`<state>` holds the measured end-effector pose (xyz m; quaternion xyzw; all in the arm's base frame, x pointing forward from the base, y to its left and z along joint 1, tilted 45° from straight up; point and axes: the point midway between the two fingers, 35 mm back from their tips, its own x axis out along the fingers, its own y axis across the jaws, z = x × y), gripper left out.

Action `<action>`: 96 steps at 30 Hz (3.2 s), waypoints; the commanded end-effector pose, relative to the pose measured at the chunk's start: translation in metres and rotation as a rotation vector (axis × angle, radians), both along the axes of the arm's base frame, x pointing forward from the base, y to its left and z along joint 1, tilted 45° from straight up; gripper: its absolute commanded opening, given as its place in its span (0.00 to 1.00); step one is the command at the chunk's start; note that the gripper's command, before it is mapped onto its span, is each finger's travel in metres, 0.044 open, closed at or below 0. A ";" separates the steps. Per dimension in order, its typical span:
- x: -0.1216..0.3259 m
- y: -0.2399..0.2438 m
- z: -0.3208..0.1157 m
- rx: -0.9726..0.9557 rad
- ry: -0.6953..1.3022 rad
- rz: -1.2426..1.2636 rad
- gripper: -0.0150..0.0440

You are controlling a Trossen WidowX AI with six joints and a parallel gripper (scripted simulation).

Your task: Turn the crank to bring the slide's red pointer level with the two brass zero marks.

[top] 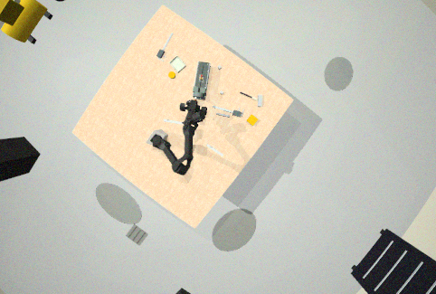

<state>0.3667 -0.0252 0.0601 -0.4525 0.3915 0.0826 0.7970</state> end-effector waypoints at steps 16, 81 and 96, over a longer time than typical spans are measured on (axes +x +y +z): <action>-0.004 0.002 -0.010 0.007 0.024 0.005 0.25; -0.006 -0.003 -0.024 0.007 0.024 0.005 0.25; -0.005 -0.012 -0.034 0.006 0.025 0.005 0.25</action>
